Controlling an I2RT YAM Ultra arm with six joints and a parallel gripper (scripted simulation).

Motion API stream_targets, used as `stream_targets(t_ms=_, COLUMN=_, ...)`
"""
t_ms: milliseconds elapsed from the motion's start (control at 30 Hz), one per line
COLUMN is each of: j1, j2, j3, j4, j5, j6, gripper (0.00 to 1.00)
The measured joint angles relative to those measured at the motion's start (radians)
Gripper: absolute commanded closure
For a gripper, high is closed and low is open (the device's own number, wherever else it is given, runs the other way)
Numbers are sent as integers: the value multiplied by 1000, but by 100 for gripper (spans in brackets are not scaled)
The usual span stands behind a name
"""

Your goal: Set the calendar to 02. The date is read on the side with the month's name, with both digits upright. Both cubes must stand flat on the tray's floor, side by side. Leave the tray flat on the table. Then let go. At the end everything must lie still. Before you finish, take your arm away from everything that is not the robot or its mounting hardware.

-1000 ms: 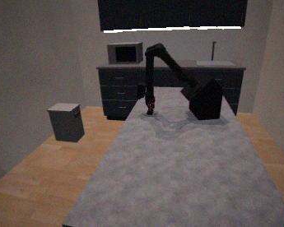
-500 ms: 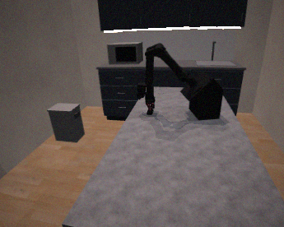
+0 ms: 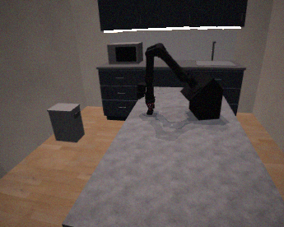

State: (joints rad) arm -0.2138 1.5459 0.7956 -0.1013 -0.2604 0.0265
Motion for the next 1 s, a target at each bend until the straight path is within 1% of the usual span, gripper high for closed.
stream_targets(t_ms=100, j1=-9, j2=-38, j3=-6, j4=-32, j5=-5, j6=-6, gripper=73)
stream_targets(t_ms=233, j1=-35, j2=-137, j3=-6, j4=-102, j5=-16, j6=-20, gripper=73)
stream_targets(t_ms=333, j1=-48, j2=-185, j3=-4, j4=-140, j5=-25, j6=-31, gripper=73)
stream_targets(t_ms=533, j1=-97, j2=-307, j3=13, j4=-289, j5=-51, j6=-63, gripper=73)
stream_targets(t_ms=600, j1=-107, j2=-334, j3=24, j4=-324, j5=-58, j6=-72, gripper=73)
stream_targets(t_ms=800, j1=-114, j2=-347, j3=30, j4=-377, j5=-70, j6=-86, gripper=73)
stream_targets(t_ms=1000, j1=-113, j2=-347, j3=30, j4=-394, j5=-72, j6=-90, gripper=73)
